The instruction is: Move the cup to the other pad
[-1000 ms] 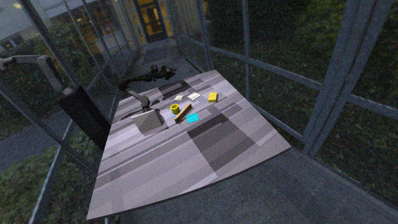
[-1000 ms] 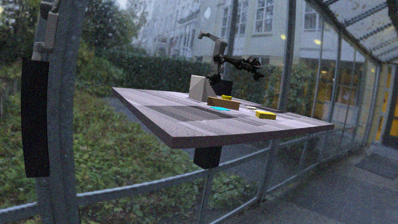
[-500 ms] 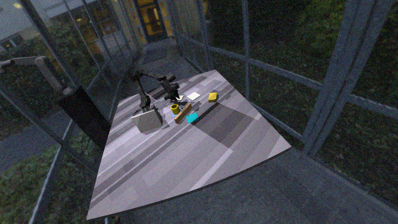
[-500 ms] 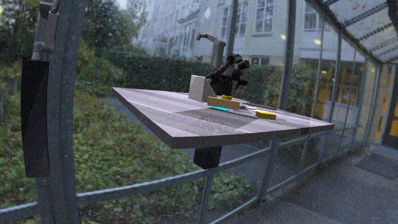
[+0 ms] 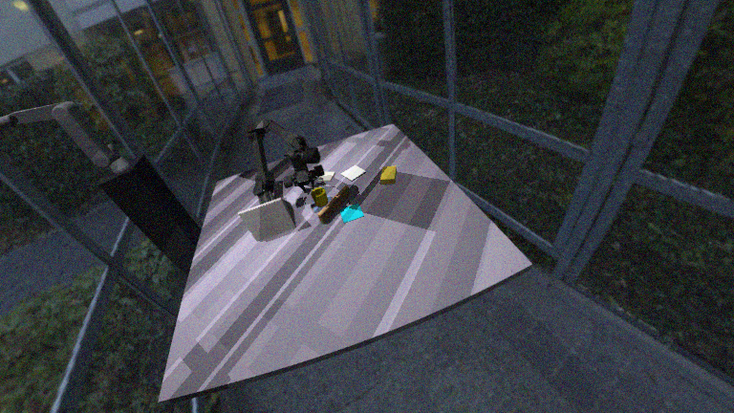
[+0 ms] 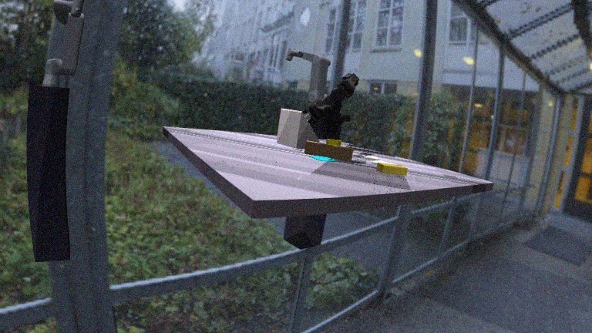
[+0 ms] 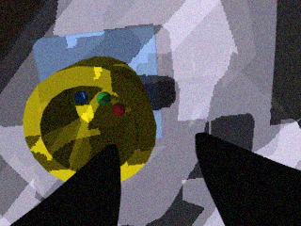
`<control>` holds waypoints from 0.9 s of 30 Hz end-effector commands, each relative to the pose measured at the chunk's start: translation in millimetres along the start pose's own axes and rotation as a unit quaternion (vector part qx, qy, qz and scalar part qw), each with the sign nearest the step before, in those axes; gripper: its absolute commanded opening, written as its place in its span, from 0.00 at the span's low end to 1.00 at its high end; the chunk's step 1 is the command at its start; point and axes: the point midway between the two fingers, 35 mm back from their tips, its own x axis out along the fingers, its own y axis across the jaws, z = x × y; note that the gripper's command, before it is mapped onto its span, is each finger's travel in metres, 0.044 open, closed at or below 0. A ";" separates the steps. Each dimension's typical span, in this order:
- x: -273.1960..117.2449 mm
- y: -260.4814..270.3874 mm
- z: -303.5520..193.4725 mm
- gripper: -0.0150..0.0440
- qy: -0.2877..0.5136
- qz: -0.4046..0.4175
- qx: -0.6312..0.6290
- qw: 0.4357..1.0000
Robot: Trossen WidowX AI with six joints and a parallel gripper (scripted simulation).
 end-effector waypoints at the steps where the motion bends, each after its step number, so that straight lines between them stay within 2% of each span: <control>1: -2.1 2.6 -0.2 0.54 0.007 0.002 0.013 1.000; 27: 36.6 5.0 0.5 0.54 0.005 0.003 0.013 1.000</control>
